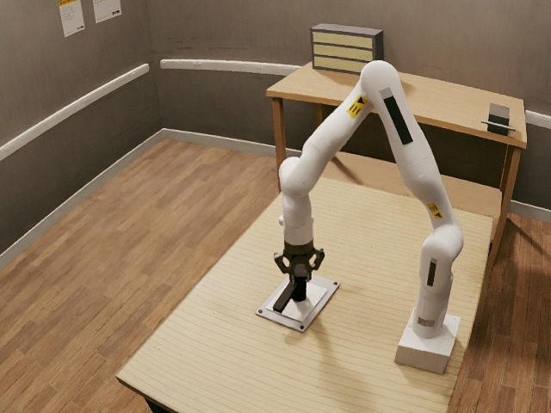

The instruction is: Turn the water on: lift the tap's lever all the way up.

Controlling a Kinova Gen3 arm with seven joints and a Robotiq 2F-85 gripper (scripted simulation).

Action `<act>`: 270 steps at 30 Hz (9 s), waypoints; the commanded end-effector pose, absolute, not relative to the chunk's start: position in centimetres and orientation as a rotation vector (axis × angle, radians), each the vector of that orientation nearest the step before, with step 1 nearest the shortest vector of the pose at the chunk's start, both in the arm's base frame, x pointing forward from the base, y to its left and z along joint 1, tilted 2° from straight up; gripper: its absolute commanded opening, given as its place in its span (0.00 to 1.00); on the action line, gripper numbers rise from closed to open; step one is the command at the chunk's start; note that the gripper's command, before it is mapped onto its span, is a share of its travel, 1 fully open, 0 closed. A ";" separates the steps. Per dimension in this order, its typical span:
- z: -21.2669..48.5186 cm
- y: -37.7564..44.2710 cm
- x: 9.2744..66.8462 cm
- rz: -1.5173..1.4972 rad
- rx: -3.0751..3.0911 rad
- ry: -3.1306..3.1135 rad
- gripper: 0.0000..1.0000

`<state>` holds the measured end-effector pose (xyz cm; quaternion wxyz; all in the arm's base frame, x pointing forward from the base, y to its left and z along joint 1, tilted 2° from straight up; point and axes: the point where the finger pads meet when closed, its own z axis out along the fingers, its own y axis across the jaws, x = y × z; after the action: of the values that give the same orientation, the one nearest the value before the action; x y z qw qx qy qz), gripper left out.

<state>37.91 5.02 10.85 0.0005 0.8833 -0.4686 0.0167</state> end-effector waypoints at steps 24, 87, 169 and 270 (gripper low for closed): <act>11.6 4.7 38.2 0.068 2.771 -1.478 0.10; 11.6 4.7 38.2 0.068 2.771 -1.478 0.75; 16.4 4.8 38.1 0.068 2.771 -1.478 0.75; 18.6 4.8 38.0 0.068 2.771 -1.478 0.10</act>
<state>37.94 4.79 18.52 0.0003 0.8821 -0.4706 0.0211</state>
